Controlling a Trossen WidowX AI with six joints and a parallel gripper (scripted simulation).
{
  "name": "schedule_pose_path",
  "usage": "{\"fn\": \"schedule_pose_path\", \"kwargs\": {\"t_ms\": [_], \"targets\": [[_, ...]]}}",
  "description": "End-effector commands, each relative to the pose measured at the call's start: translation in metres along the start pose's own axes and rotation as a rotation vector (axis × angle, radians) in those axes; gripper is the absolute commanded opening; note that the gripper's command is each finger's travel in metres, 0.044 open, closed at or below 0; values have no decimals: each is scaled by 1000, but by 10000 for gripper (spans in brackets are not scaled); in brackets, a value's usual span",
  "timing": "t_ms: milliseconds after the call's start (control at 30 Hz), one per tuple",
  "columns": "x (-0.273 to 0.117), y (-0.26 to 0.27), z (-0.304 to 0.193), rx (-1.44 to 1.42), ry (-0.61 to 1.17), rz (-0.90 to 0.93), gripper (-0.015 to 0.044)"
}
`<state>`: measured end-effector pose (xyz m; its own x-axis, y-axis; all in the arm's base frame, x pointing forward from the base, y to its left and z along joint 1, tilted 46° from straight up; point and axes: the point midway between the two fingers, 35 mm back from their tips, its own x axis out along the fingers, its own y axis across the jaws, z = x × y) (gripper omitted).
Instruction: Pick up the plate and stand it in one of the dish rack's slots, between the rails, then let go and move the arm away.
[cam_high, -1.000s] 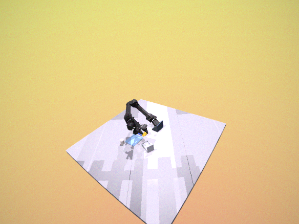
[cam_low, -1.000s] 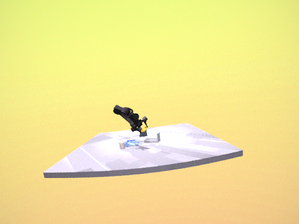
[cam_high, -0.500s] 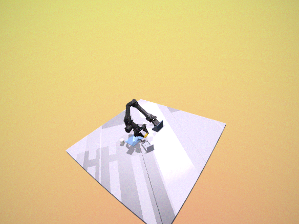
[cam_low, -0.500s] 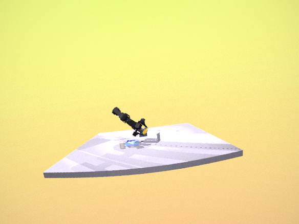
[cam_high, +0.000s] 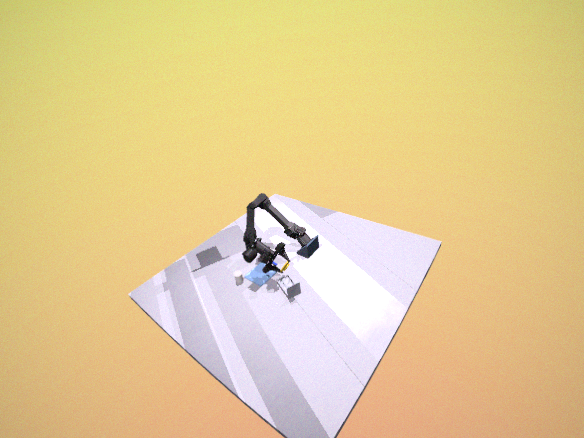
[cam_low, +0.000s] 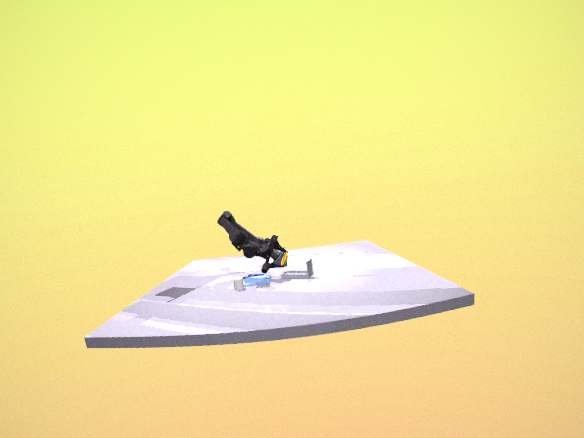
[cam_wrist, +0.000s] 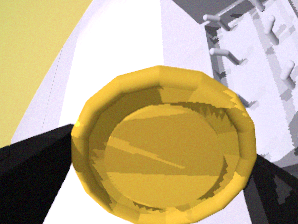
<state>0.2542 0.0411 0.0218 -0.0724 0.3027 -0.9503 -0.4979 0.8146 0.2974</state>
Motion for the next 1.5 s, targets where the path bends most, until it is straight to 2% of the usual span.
{"fn": "schedule_pose_path", "kwargs": {"t_ms": [0, 600, 1167, 1467], "targets": [[1, -2, -2, -77, -62, 26, 0], [-6, -16, -10, -467, -379, 18, 0], [-20, -27, -21, -847, -659, -182, 0], [-23, -28, -23, -902, -693, -226, 0]]}}
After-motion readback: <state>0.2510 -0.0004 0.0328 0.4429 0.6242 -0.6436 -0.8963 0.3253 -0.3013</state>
